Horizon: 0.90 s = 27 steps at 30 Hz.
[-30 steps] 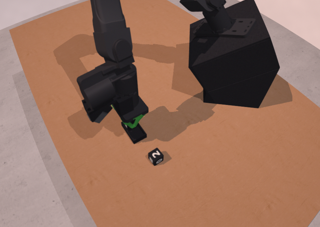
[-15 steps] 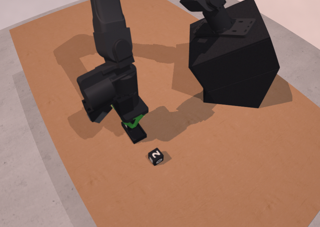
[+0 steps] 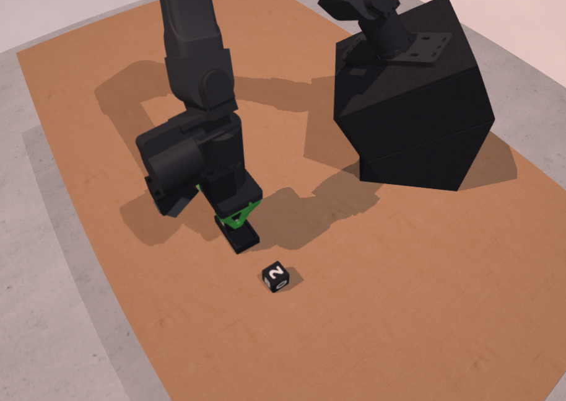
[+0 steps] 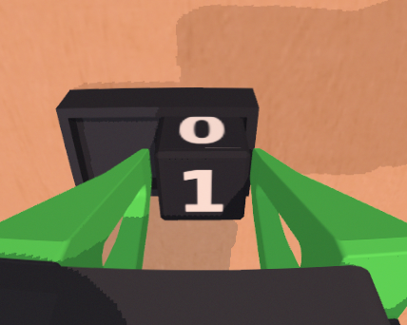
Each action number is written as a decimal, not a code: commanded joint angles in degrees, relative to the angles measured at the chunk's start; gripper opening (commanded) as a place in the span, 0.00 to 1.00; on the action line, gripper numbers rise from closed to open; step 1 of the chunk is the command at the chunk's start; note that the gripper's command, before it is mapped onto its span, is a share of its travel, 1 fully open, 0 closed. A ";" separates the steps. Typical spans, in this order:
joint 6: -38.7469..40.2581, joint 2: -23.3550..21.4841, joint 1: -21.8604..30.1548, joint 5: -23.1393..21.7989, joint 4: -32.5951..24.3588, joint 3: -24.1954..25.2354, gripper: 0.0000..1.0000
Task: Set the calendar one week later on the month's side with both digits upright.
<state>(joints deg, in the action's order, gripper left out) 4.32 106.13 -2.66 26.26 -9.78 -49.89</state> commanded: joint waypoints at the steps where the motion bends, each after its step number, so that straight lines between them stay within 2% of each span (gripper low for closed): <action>1: -0.41 0.34 0.14 -0.26 1.09 -0.37 0.41; 2: -0.41 0.34 0.14 -0.26 1.09 -0.37 0.45; 12: -0.35 0.04 0.21 -0.24 1.04 -0.35 0.45; 20: 0.95 -3.08 1.45 0.55 -2.36 0.47 0.45; 27: 3.75 -9.25 4.18 1.61 -9.70 -1.15 0.45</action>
<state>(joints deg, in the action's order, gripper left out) 6.11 100.38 -0.45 26.94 -14.90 -49.87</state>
